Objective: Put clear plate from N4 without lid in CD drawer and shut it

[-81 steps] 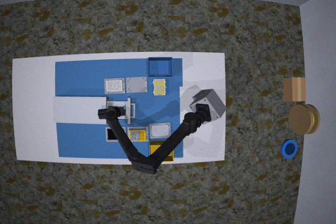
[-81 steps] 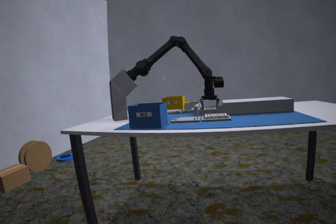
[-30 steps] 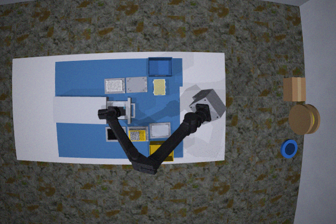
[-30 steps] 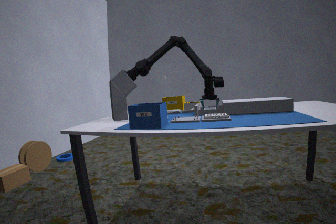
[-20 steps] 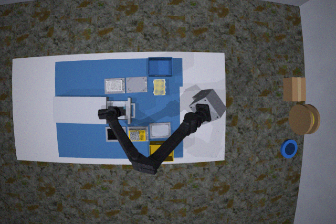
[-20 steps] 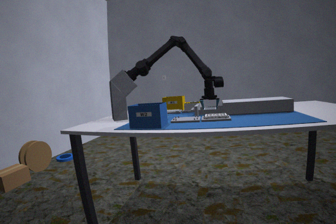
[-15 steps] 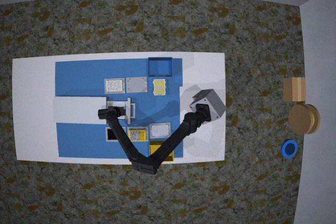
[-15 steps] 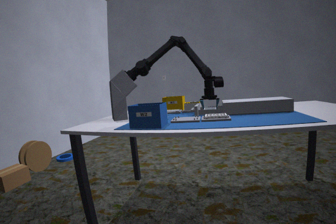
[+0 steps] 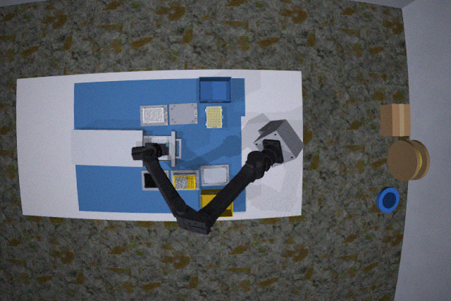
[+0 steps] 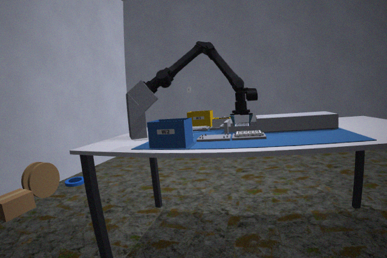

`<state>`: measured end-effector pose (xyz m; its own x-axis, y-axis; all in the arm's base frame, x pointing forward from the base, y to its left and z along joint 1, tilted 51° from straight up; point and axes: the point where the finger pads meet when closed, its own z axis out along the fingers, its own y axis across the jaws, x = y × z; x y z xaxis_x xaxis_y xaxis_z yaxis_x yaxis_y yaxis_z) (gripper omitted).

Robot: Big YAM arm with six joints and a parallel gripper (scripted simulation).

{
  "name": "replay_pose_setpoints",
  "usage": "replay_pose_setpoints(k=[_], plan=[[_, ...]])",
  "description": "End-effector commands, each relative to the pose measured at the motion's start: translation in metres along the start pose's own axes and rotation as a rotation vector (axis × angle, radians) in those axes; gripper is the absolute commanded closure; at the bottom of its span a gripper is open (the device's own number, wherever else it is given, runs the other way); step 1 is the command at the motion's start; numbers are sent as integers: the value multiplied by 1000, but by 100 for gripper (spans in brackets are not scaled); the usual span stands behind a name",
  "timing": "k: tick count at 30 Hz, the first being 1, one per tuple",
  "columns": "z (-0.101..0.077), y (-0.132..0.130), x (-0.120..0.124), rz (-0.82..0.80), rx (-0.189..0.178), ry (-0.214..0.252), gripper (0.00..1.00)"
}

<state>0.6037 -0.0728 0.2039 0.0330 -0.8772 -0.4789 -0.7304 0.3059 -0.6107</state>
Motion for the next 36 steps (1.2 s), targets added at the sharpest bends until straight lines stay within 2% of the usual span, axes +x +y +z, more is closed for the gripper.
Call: replay_pose_setpoints(k=[1,10,11,19,23,29,32,36], plan=[[-15,-19,9,-9,44,9,100],[-13,-24,10,-11,52,9,100],[-25,-33,1,-26,77,6,100],[-7,-24,6,-2,48,6,100],[-7,-27,-4,-15,52,-1,100],[2,-23,-9,-21,38,-8,100],[0,-25,-13,-24,44,-10,100],[4,-23,-7,-15,38,-5,100]])
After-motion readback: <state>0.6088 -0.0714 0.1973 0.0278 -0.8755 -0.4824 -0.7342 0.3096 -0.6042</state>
